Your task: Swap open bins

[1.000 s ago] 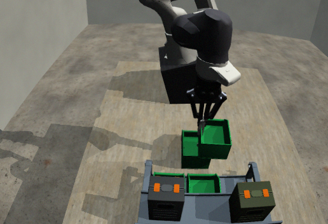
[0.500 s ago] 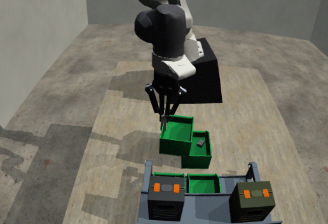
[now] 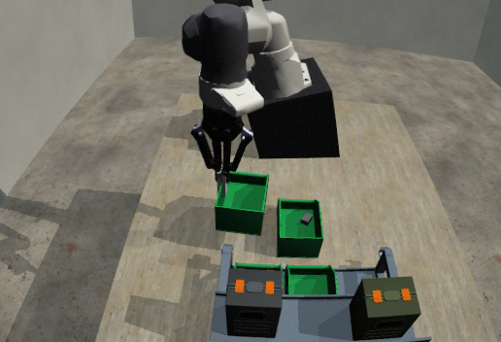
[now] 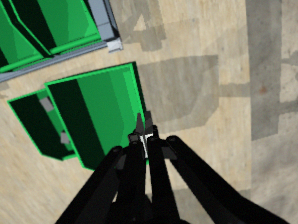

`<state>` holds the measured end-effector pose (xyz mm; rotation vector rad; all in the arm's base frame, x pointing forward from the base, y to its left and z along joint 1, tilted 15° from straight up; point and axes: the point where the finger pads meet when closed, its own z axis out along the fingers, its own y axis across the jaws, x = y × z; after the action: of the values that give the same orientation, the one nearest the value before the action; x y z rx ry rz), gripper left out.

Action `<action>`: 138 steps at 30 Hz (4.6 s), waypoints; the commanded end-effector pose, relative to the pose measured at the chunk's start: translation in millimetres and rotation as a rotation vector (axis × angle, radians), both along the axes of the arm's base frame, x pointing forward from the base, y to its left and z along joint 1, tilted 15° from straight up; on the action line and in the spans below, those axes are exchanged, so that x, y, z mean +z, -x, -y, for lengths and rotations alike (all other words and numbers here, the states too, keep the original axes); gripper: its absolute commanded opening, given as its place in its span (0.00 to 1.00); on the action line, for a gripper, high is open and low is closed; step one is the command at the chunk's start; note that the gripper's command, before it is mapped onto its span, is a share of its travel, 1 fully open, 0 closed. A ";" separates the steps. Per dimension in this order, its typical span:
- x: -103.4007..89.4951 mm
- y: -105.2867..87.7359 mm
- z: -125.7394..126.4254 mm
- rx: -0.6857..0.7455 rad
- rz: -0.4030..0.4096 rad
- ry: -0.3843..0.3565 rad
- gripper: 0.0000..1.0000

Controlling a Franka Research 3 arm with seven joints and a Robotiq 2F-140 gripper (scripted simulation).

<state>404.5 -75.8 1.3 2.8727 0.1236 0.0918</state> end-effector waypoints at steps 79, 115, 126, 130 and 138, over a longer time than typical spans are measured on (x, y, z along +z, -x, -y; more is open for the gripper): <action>-73.3 -6.4 20.3 0.073 -0.025 -0.011 0.00; -77.5 -9.5 20.8 0.073 -0.025 -0.011 0.00; -81.8 -9.7 22.2 0.073 -0.025 -0.011 0.00; -81.8 -9.7 22.2 0.073 -0.025 -0.011 0.00; -81.8 -9.7 22.2 0.073 -0.025 -0.011 0.00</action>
<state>411.9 -98.5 -80.8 2.8795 0.2393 0.0623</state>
